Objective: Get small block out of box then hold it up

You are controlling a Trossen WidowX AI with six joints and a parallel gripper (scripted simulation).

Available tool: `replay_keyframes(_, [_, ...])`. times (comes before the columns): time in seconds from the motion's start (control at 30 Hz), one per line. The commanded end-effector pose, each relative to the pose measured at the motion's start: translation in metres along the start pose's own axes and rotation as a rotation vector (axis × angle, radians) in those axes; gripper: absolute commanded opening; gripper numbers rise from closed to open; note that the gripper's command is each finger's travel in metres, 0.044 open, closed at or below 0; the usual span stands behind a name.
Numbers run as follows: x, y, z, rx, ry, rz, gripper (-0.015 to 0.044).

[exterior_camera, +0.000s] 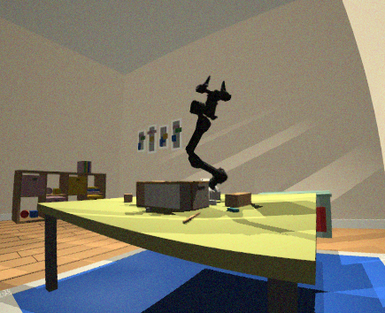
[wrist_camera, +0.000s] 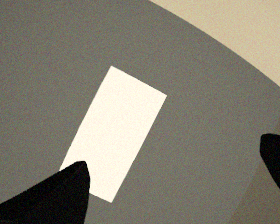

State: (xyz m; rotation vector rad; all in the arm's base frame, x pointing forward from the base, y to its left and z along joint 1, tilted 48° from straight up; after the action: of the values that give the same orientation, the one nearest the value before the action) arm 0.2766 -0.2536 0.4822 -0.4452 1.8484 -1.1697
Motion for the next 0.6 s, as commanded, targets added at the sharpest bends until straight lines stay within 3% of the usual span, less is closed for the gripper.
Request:
replay_keyframes(0.0, [0.001,-0.001,-0.001,0.003,0.003,0.0,0.04])
replay_keyframes(0.17, [0.017,-0.026,-0.035,0.117,0.11,0.002,0.04])
replay_keyframes(0.57, [0.048,-0.082,-0.189,0.586,0.569,0.04,0.04])
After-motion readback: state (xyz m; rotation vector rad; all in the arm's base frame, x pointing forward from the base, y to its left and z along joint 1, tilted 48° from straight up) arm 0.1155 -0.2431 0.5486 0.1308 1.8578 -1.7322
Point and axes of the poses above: the point midway between the two fingers, 35 mm back from their tips, its own y axis back along the fingers, its own z axis across the jaws, x = y × z, the point moved 8 cm from there along y, back along the fingers, and after that the axes turned 12 degrees about -y, right-handed, at the moved point
